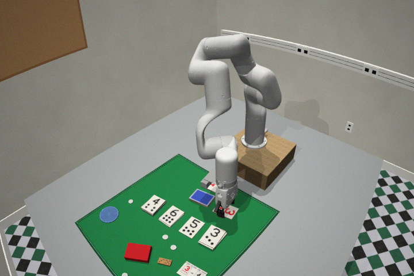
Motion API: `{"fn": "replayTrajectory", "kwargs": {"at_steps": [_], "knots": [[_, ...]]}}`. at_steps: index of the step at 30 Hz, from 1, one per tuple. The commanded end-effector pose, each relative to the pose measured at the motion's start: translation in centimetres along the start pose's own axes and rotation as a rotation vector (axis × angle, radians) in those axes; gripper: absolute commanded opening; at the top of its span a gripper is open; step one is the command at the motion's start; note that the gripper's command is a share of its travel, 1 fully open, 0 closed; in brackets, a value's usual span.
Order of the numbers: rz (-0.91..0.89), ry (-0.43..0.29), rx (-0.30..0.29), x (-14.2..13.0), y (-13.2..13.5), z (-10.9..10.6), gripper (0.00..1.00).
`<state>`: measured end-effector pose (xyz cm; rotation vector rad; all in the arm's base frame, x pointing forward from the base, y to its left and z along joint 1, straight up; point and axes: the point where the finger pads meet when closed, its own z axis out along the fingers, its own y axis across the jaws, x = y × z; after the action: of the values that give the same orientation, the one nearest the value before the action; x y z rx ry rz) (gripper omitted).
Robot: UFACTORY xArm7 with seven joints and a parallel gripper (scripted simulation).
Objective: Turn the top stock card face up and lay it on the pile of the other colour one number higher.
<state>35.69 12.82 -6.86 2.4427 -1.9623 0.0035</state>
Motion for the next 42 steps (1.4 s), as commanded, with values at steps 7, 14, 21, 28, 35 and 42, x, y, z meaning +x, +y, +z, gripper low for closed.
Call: {"fn": "replayTrajectory", "kwargs": {"at_steps": [7, 14, 21, 28, 35, 42], "knots": [[0.000, 0.000, 0.003, -0.01, -0.14, 0.14, 0.87], [0.000, 0.000, 0.003, -0.01, -0.14, 0.21, 0.87], [0.000, 0.000, 0.003, -0.01, -0.14, 0.21, 0.87], [0.000, 0.000, 0.003, -0.01, -0.14, 0.21, 0.87], [0.000, 0.000, 0.003, -0.01, -0.14, 0.21, 0.74], [0.000, 0.000, 0.003, -0.01, -0.14, 0.21, 0.74]]}}
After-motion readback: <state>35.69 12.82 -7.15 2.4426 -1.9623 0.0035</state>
